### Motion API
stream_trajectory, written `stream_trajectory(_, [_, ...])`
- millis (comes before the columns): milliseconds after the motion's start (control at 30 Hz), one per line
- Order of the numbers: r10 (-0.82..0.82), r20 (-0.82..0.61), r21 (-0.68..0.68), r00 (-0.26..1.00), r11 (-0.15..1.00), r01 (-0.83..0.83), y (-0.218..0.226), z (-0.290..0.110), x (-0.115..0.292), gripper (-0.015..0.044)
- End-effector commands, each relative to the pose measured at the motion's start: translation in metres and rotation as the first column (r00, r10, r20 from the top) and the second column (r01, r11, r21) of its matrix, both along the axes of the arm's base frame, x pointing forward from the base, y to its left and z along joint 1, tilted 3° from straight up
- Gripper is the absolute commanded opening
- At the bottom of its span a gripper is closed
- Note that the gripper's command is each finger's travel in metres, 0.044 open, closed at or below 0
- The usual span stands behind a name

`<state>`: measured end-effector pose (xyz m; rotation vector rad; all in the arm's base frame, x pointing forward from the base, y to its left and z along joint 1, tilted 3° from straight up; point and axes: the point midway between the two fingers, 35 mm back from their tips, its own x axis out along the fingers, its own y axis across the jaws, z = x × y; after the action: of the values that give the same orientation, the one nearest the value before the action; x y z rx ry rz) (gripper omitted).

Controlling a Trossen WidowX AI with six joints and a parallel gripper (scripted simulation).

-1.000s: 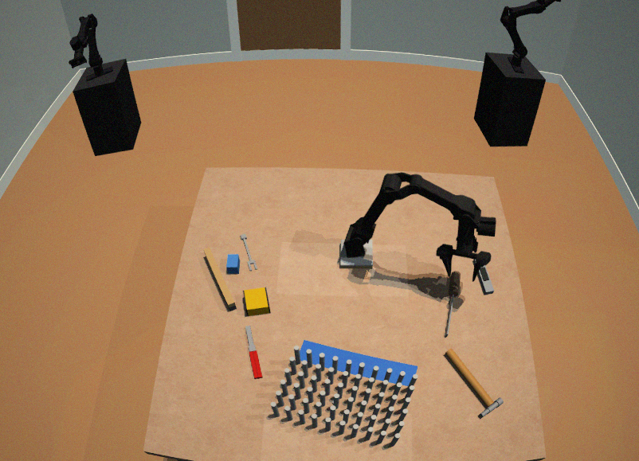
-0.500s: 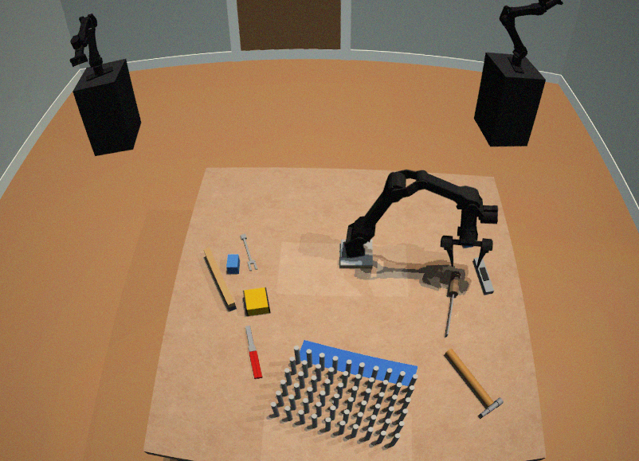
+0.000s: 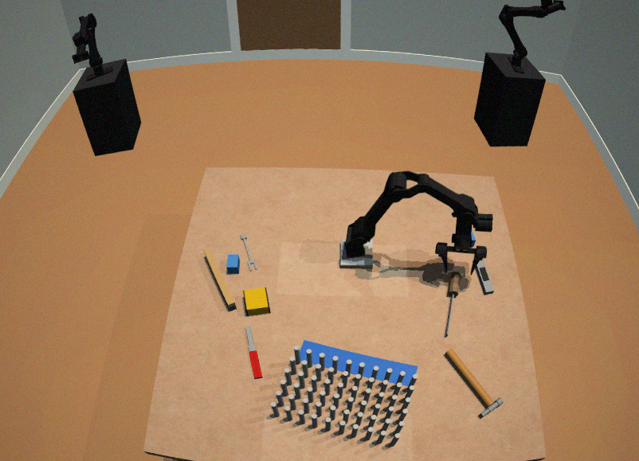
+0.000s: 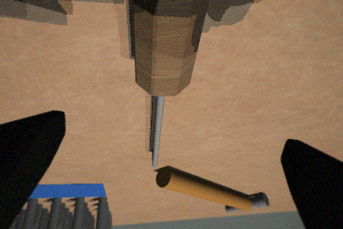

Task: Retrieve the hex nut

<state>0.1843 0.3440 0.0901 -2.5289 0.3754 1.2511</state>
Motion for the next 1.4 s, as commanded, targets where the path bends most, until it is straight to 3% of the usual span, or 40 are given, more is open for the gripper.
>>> stream_trajectory(0, [0.002,0.000,-0.005,1.000,1.000,-0.002,-0.001,-0.002,0.000,0.0440])
stream_trajectory(200, [0.002,0.000,-0.005,1.000,1.000,-0.002,-0.001,-0.002,0.000,0.0282])
stream_trajectory(1367, [0.002,0.000,-0.005,1.000,1.000,-0.002,0.001,-0.042,0.002,0.0280])
